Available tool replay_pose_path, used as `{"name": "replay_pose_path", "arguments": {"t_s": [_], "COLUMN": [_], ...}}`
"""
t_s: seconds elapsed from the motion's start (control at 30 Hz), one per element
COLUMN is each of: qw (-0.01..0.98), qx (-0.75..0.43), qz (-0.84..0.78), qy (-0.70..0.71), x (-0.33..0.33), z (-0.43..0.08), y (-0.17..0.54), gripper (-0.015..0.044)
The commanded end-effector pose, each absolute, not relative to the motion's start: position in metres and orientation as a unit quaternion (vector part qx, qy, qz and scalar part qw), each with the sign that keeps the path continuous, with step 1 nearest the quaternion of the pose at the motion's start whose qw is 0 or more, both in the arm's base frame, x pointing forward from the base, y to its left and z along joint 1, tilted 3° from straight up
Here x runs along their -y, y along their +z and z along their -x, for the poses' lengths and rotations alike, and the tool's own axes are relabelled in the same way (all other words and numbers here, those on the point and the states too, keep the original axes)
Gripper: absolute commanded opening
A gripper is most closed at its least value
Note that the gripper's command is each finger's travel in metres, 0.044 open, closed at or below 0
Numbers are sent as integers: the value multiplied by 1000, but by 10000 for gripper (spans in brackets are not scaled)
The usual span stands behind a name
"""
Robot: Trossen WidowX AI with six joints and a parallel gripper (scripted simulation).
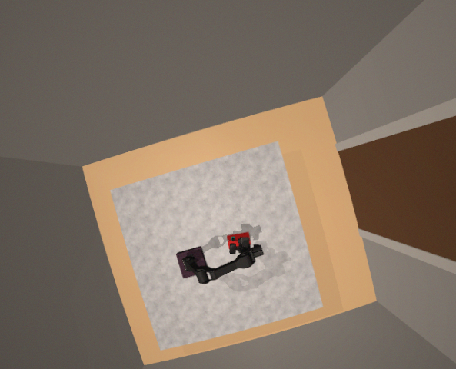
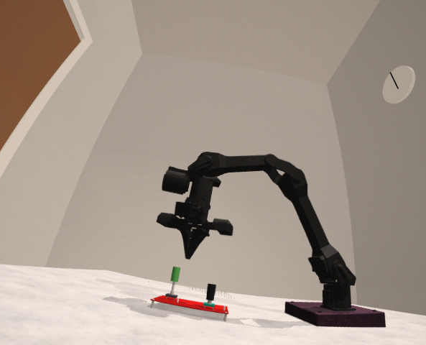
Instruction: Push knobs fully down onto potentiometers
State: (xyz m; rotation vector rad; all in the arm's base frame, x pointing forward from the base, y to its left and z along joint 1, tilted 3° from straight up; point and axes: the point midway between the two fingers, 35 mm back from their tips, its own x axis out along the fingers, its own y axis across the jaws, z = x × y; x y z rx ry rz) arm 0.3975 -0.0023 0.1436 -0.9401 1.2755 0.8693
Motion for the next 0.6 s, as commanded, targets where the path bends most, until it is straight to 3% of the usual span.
{"name": "replay_pose_path", "arguments": {"t_s": [0.0,0.57], "qw": [592,436], "qx": [-529,-388], "qz": [446,595], "qy": [414,553], "x": [3,8], "z": [-400,-409], "y": [147,157], "gripper": [0,0]}}
